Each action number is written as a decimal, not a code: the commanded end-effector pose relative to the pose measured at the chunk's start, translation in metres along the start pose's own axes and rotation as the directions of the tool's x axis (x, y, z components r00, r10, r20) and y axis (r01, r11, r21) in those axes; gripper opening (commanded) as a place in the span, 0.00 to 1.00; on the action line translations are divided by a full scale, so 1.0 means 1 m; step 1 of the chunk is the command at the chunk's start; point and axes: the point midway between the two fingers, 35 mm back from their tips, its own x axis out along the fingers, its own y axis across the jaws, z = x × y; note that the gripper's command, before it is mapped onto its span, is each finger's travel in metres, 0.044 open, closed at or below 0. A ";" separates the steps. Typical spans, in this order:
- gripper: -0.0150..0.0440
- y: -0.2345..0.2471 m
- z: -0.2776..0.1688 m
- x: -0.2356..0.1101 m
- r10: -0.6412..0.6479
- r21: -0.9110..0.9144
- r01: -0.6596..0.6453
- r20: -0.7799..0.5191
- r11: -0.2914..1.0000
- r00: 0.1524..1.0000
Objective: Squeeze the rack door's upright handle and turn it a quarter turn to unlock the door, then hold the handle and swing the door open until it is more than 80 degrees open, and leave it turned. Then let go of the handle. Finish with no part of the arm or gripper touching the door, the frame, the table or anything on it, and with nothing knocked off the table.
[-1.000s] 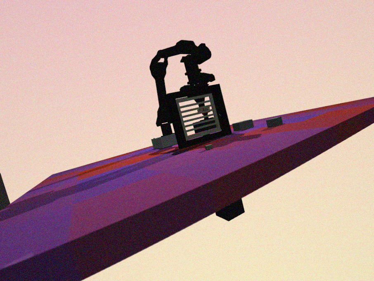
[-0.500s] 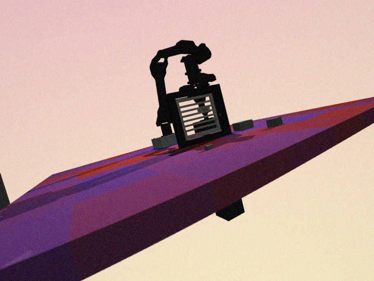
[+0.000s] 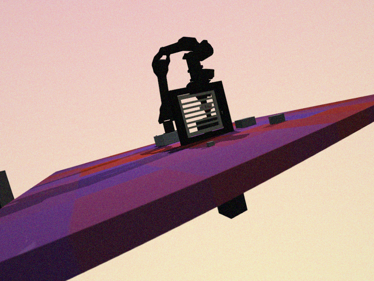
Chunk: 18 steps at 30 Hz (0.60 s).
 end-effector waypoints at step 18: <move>0.75 0.000 0.000 0.000 -0.002 0.845 0.004 -0.003 0.534 1.000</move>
